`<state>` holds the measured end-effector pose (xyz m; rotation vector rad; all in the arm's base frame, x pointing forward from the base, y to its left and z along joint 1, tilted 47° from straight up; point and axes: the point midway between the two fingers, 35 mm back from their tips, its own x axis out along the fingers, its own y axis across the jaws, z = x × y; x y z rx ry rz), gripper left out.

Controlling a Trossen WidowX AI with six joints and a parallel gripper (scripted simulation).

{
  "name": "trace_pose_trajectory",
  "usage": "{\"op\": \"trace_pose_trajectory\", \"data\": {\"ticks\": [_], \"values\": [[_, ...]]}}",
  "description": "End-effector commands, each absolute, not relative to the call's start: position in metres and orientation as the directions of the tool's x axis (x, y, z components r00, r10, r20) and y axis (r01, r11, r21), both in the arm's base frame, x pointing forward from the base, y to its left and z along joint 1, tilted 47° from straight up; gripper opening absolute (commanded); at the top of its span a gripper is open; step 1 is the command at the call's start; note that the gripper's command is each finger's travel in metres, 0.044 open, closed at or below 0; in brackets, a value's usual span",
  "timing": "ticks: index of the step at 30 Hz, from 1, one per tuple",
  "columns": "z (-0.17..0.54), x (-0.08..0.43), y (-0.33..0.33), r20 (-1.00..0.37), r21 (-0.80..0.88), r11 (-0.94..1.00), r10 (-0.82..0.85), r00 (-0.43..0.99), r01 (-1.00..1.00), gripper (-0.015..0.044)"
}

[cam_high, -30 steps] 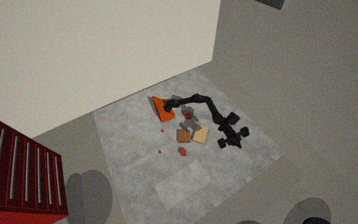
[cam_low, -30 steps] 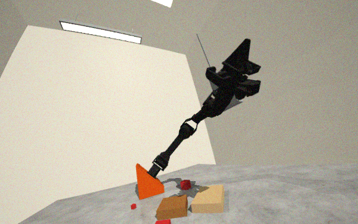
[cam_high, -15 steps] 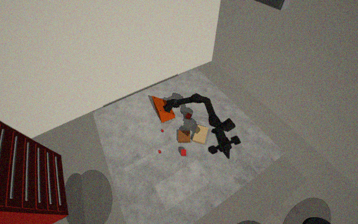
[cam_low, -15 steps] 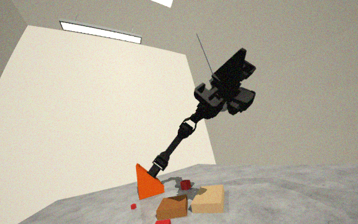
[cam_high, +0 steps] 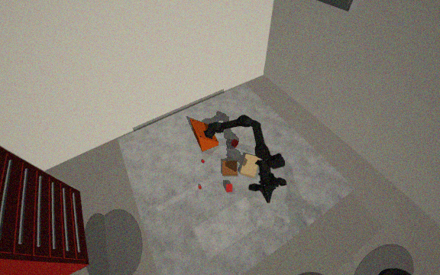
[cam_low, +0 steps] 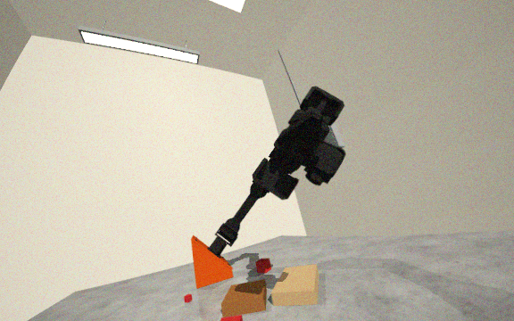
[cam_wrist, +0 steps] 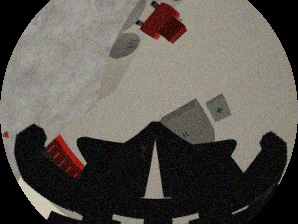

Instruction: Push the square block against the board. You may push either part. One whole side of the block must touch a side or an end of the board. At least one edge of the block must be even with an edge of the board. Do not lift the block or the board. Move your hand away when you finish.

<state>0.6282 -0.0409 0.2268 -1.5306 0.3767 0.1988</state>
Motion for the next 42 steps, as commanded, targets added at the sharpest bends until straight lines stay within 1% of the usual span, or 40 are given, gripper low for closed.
{"op": "trace_pose_trajectory", "data": {"ticks": [1, 12, 24, 33, 42], "values": [[0.205, 0.622, -0.044, -0.425, -0.902, 0.115, -0.078, 0.902, -0.416, 0.0000], [0.149, 0.598, -0.043, -0.591, -0.759, 0.330, 0.011, 0.807, -0.561, 0.0000], [0.095, 0.563, -0.039, -0.735, -0.511, 0.549, 0.119, 0.667, -0.662, 0.0000], [0.061, 0.530, -0.035, -0.813, -0.278, 0.686, 0.205, 0.545, -0.673, 0.0000], [0.033, 0.494, -0.030, -0.861, -0.028, 0.788, 0.293, 0.416, -0.614, 0.0000]]}}
